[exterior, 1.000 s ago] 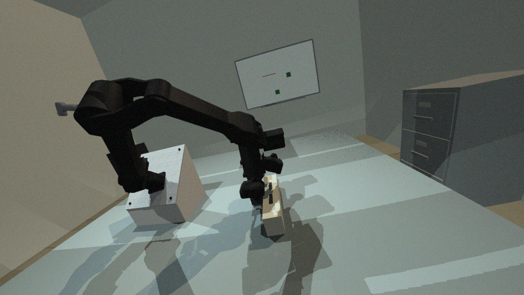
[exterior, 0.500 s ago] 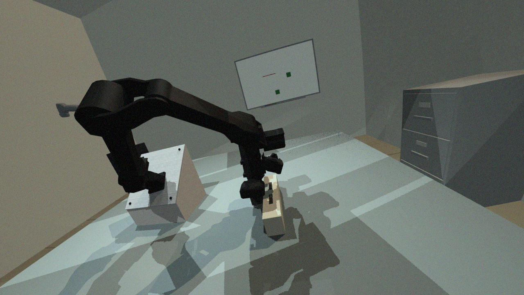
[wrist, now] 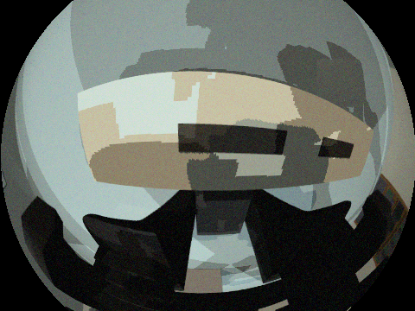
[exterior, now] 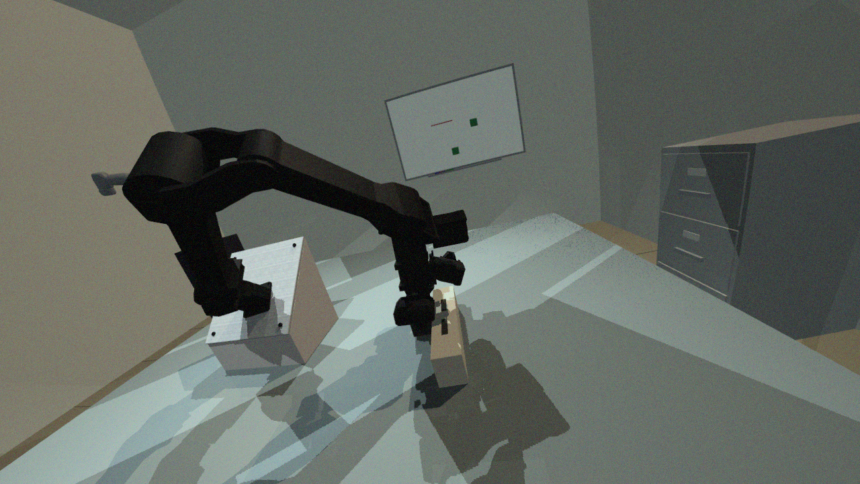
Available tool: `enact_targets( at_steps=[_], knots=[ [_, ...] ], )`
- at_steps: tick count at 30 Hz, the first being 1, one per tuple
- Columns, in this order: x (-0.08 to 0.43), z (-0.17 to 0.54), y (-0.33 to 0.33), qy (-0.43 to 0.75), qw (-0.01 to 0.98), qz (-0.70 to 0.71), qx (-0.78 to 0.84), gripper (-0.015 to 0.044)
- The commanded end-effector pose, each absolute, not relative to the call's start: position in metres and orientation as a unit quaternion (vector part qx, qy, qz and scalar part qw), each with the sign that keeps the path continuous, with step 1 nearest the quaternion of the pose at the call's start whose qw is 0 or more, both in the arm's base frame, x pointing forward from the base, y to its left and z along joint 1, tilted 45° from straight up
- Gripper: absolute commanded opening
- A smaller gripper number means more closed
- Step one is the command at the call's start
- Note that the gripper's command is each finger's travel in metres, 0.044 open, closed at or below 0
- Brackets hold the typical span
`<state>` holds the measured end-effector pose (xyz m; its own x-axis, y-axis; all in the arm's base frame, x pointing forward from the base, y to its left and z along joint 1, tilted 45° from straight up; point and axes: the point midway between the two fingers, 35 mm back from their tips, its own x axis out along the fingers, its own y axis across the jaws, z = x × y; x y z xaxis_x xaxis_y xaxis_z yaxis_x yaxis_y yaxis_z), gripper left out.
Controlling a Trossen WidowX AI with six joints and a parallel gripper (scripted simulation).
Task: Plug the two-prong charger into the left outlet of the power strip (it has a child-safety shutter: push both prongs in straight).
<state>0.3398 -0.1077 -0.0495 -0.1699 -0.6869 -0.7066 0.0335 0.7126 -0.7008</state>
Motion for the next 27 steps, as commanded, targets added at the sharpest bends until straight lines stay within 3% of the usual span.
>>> enact_targets(
  at_steps=[1, 25, 27],
  knots=[
    [0.3480, -0.0483, -0.1083, 0.695, 0.611, -0.303, -0.229, 0.0000],
    [0.3400, -0.0491, -0.1077, 0.704, 0.601, -0.300, -0.232, 0.0000],
    [0.3400, -0.0491, -0.1077, 0.704, 0.601, -0.300, -0.232, 0.0052]
  ],
)
